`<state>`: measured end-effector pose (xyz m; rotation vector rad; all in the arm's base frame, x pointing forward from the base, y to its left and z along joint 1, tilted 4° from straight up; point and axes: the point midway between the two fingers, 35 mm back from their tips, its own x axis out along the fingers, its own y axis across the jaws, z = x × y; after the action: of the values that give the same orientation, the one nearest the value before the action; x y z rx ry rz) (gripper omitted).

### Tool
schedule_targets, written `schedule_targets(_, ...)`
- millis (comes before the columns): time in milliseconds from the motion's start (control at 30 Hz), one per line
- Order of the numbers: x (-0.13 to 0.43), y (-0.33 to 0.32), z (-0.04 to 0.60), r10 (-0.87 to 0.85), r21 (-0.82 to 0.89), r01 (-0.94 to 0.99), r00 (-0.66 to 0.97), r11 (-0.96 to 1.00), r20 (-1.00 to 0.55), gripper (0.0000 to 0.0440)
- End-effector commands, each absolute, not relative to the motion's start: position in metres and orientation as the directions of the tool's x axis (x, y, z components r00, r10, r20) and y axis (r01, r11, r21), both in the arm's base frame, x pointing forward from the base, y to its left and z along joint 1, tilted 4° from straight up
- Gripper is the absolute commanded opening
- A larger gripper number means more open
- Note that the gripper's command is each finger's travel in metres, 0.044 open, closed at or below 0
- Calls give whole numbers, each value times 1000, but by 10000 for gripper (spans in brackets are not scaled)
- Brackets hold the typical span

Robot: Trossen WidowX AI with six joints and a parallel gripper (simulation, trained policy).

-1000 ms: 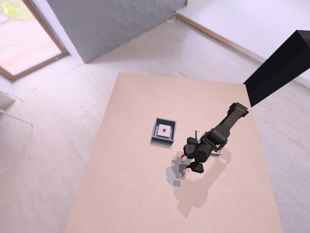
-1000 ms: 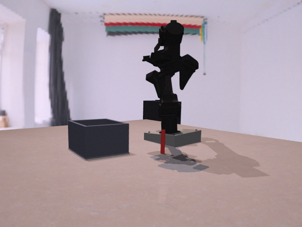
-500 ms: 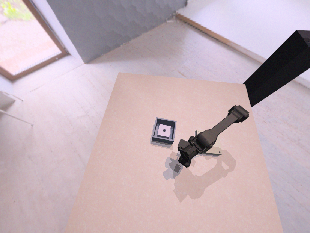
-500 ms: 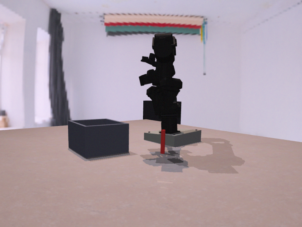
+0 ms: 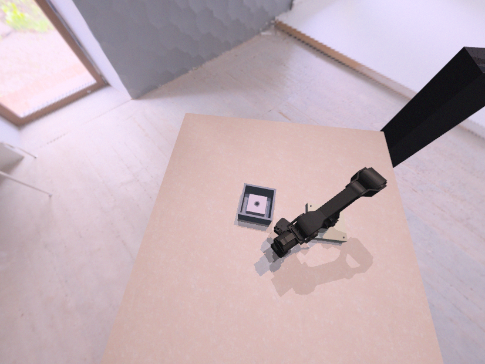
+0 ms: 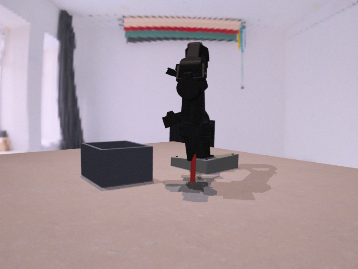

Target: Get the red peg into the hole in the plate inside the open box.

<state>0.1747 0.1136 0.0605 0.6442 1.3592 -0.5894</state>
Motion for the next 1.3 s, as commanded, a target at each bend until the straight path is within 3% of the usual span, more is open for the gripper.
schedule_targets(0,174,113,43,-10,82,753,117,653,-993,436)
schedule_targets(133,174,114,30,-3,93,784,120,614,-993,425)
schedule_targets(200,173,113,24,-2,91,799,114,595,-993,391)
schedule_targets(700,167,111,15,42,40,846,21,531,-999,9)
schedule_targets(1267,186,89,57,-27,116,775,169,621,-985,3)
